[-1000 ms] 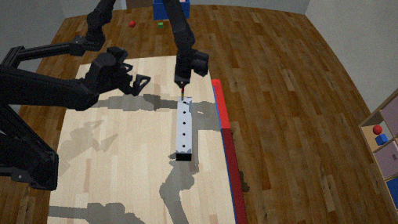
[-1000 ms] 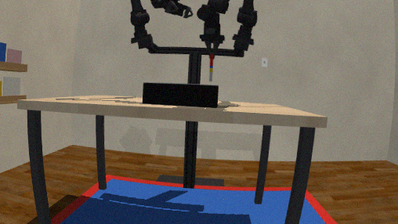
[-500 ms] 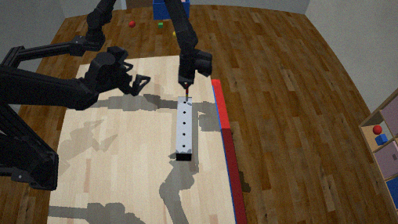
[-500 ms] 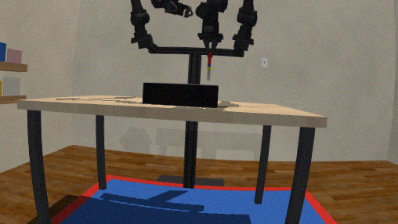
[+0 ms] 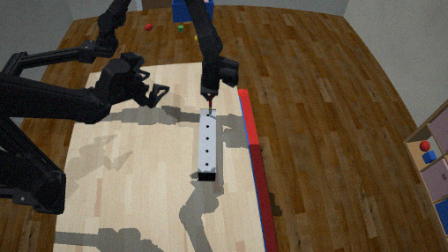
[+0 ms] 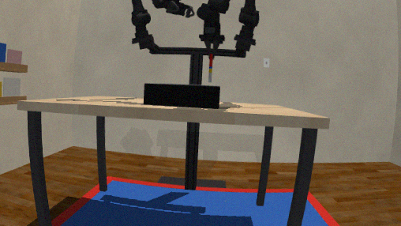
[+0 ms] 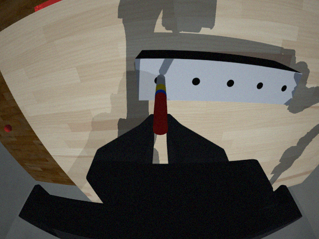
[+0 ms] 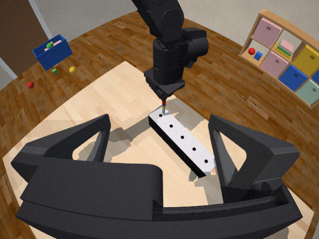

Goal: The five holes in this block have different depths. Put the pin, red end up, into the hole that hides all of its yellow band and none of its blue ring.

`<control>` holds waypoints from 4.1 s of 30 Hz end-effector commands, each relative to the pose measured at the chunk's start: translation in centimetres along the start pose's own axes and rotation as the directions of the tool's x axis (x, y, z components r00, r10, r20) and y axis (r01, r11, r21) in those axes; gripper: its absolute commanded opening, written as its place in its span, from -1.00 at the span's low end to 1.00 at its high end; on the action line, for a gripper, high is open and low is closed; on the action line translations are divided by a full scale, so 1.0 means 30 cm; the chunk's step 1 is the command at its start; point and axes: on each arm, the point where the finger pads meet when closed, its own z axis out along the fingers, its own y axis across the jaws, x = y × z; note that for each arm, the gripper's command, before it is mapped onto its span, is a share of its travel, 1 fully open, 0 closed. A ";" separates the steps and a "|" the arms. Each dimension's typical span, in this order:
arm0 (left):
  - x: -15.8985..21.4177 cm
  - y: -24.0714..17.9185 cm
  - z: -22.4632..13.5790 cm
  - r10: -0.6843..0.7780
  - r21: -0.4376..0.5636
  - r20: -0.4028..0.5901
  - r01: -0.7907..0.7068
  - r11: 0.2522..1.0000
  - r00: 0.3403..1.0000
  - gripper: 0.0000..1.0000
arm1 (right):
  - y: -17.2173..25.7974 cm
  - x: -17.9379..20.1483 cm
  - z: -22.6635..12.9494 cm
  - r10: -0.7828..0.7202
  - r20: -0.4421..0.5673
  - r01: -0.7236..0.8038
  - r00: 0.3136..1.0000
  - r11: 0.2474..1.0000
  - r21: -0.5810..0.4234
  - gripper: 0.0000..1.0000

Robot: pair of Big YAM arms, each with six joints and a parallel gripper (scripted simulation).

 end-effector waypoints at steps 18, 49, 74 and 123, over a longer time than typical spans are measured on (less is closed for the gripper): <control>-0.021 0.009 0.026 0.007 -0.001 0.013 -0.007 1.000 1.000 -0.90 | -0.023 -0.074 0.004 0.031 0.051 -0.032 0.998 0.999 0.016 1.00; -0.016 0.010 0.030 0.002 0.000 0.009 -0.002 1.000 1.000 -0.90 | -0.023 -0.074 0.004 0.031 0.051 -0.032 0.998 0.999 0.016 1.00; -0.012 0.000 0.134 0.012 -0.004 0.007 -0.012 1.000 1.000 -0.90 | -0.023 -0.074 0.004 0.031 0.051 -0.032 0.998 0.999 0.016 1.00; -0.004 -0.001 0.200 0.001 0.005 0.027 -0.001 1.000 1.000 -0.90 | -0.023 -0.074 0.004 0.031 0.051 -0.032 0.998 0.999 0.016 1.00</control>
